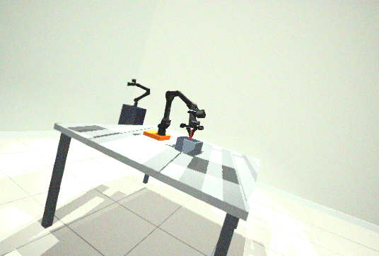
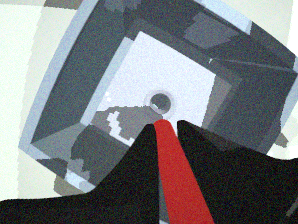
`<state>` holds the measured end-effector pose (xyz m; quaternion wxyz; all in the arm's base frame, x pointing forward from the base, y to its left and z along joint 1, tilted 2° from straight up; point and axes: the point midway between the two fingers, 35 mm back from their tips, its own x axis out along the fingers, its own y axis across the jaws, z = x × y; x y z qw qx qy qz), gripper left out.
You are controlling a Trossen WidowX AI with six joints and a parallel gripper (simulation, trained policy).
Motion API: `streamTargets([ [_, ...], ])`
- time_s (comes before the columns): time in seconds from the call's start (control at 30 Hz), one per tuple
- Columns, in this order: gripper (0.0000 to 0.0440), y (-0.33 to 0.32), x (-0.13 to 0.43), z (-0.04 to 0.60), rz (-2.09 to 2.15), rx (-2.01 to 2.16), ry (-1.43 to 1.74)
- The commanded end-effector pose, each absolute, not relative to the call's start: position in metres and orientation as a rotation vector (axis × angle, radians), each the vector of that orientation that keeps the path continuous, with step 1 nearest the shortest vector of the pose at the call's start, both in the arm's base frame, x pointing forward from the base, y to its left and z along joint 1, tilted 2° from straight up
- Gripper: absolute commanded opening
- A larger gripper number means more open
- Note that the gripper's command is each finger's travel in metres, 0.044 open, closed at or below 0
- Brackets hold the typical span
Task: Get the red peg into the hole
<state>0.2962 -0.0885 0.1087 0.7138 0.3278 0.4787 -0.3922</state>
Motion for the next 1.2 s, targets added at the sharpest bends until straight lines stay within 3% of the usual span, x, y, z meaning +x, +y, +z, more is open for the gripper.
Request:
streamTargets([
  [0.0,0.0005,-0.094,0.302,0.103,-0.866,0.741,1.069],
  [0.27,0.0004,-0.101,0.305,0.081,-0.876,0.745,1.115],
  [0.53,0.0148,-0.107,0.306,0.065,-0.868,0.703,1.176],
  [1.17,0.0151,-0.13,0.34,0.07,-0.844,0.645,1.208],
])
